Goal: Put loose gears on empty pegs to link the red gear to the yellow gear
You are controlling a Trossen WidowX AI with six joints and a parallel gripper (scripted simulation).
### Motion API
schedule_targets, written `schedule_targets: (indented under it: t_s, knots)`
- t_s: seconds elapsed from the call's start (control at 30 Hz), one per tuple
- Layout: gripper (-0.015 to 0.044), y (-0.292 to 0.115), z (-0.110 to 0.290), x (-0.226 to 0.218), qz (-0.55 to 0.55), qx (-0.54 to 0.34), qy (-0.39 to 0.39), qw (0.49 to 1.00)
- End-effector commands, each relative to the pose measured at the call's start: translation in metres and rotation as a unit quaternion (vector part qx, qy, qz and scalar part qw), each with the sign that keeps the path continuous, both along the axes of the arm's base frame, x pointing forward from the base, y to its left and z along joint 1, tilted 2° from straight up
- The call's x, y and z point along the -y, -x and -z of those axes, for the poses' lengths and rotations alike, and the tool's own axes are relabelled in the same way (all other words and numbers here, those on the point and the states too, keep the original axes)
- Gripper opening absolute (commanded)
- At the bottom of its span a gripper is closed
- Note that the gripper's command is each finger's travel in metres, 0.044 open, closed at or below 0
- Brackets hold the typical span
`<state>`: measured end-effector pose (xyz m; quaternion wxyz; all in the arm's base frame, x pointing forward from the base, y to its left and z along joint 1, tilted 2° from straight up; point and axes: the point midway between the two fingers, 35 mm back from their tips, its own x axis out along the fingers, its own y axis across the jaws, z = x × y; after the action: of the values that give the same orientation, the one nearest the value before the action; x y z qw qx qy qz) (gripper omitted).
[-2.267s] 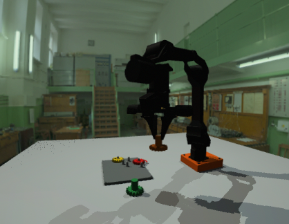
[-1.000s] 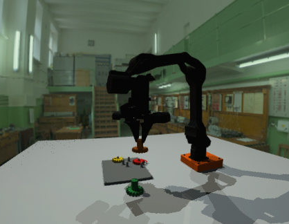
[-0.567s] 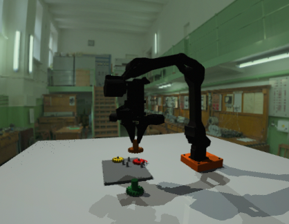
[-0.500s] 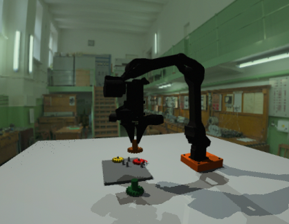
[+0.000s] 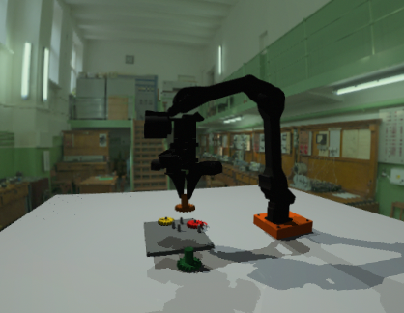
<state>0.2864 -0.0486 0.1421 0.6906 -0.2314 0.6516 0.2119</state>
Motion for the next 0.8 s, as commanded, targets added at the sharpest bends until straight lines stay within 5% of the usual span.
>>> schedule_targets:
  t_s: [0.0, 0.77]
  knots:
    - [0.0000, 0.000, 0.005, 0.008, -0.002, -0.003, -0.002, 1.000]
    - [0.0000, 0.007, 0.019, 0.058, -0.002, -0.002, 0.000, 1.000]
